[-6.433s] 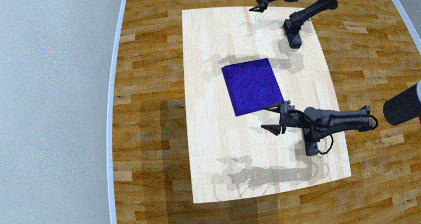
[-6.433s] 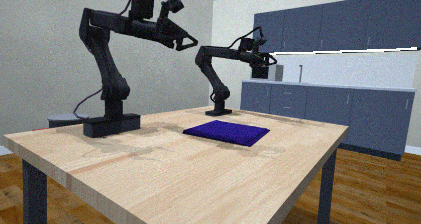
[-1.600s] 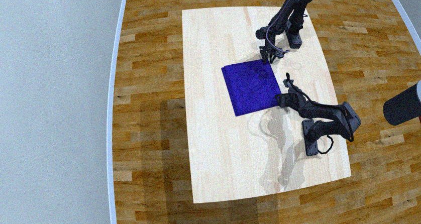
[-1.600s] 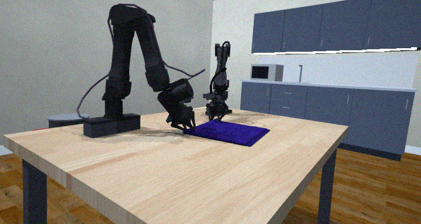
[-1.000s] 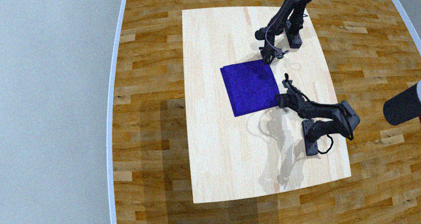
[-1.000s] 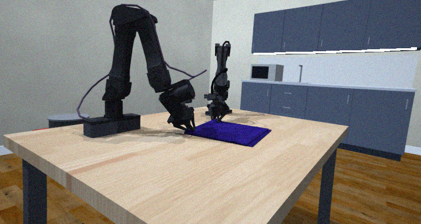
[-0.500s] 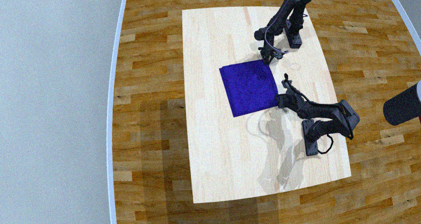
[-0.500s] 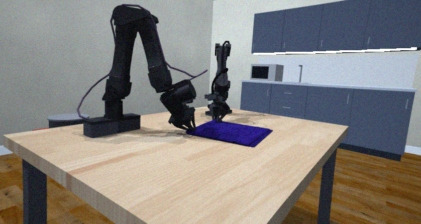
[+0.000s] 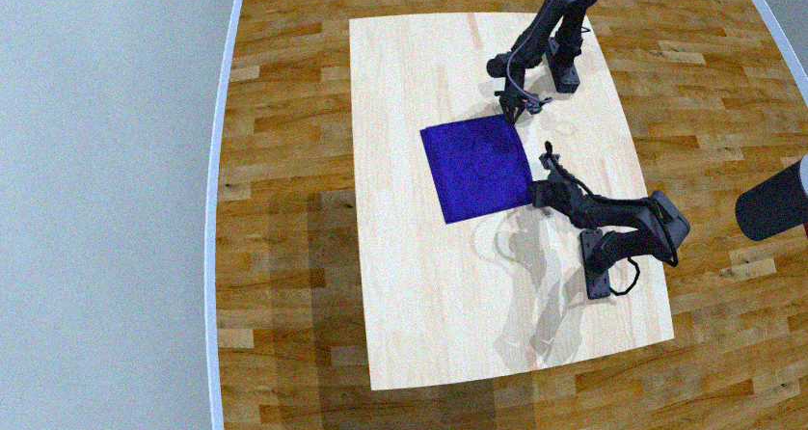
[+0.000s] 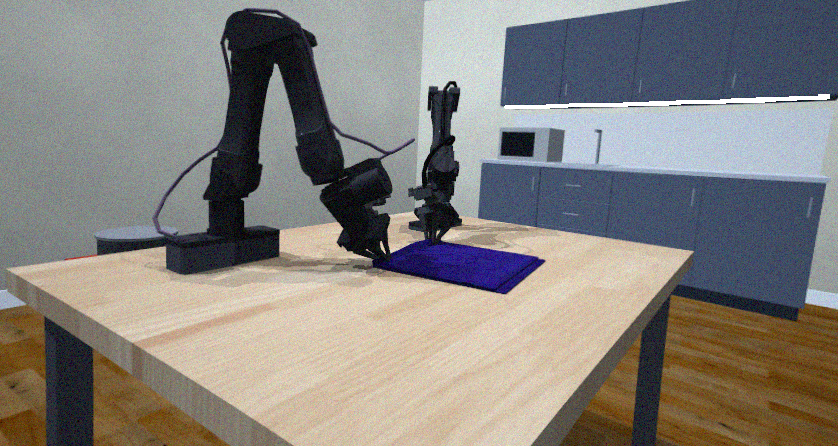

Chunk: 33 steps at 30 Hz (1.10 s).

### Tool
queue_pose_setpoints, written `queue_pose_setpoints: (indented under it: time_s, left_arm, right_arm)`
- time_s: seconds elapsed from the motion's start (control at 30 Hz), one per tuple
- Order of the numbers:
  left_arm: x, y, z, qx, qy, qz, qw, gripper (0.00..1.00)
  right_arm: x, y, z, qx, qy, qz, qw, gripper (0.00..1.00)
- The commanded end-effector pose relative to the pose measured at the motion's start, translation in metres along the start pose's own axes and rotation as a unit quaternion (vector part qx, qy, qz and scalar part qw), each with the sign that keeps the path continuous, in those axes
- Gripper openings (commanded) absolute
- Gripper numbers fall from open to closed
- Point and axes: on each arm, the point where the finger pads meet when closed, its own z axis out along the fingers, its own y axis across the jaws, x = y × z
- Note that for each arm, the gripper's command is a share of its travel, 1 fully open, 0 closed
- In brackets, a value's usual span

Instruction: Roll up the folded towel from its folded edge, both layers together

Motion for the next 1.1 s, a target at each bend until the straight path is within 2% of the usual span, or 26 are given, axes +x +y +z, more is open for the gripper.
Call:
queue_pose_setpoints:
  time_s: [0.0, 0.5, 1.07]
  left_arm:
    - [0.0050, 0.0016, 0.0022, 0.004, 0.011, -0.003, 1.000, 0.15]
    - [0.0061, 0.0044, 0.0034, 0.004, 0.011, -0.003, 1.000, 0.09]
    - [0.0030, 0.0070, -0.0062, 0.004, 0.011, -0.003, 1.000, 0.08]
  right_arm:
    - [0.0017, -0.0064, 0.0014, 0.001, 0.000, 0.002, 1.000, 0.15]
    - [0.0022, -0.0077, 0.0020, 0.001, 0.000, 0.002, 1.000, 0.12]
    - [-0.0007, -0.0102, -0.0077, 0.001, 0.000, 0.002, 1.000, 0.11]
